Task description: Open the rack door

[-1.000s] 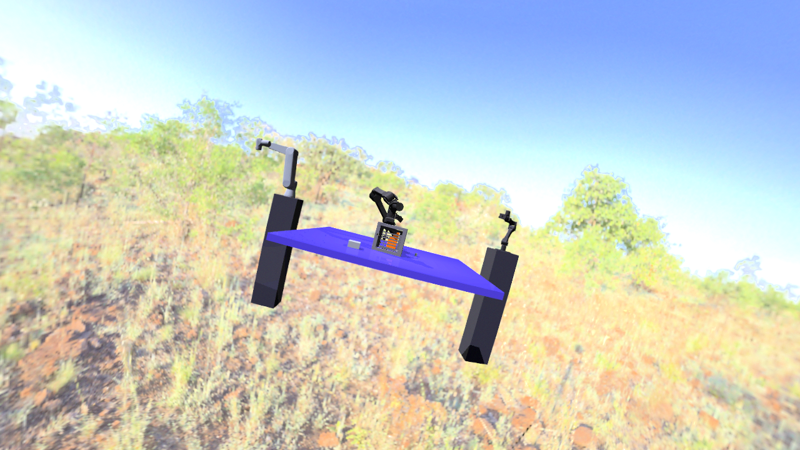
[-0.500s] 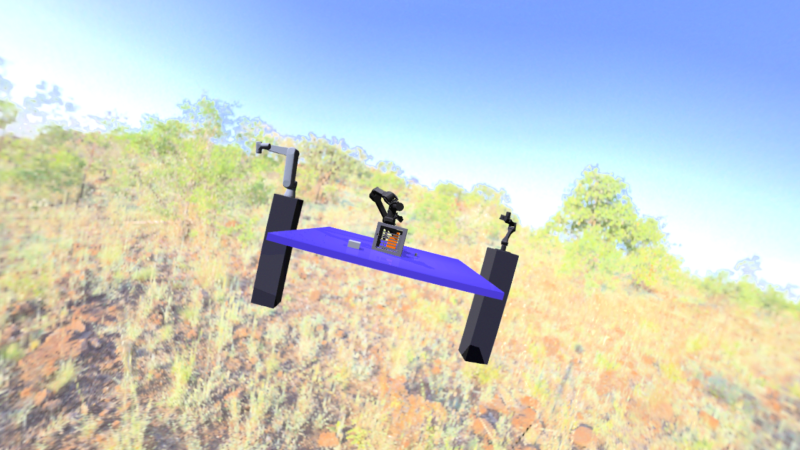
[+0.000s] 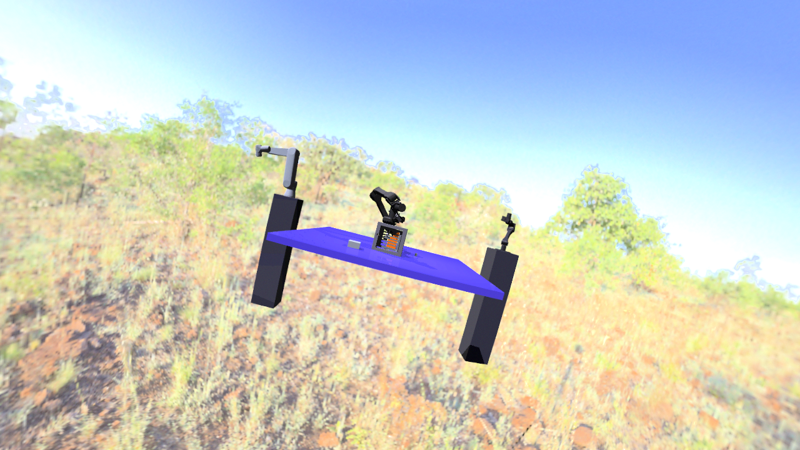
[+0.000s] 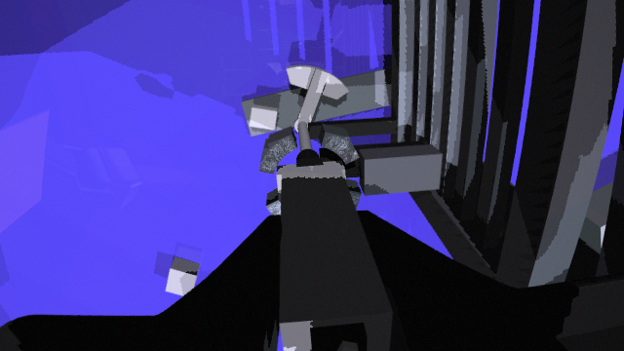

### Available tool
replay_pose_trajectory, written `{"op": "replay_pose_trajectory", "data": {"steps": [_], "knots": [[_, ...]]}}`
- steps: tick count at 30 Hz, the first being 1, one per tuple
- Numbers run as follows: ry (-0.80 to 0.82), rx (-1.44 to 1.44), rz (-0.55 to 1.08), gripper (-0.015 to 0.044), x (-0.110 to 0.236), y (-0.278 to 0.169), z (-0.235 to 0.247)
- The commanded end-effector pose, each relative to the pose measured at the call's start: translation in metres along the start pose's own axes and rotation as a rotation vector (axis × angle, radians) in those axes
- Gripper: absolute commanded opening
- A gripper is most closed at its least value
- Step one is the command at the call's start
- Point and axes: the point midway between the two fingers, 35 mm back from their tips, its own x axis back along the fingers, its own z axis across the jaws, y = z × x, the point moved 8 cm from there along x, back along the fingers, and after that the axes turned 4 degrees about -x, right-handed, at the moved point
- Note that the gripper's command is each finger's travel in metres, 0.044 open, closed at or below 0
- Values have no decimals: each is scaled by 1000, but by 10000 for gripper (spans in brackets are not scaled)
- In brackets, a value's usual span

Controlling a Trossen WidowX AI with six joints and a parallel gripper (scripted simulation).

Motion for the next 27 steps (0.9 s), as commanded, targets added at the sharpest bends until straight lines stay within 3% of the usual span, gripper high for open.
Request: {"op": "replay_pose_trajectory", "data": {"steps": [1,27], "knots": [[-6,-104,-9,11,1,1,4],[-2,-521,-11,11,1,22,44]]}}
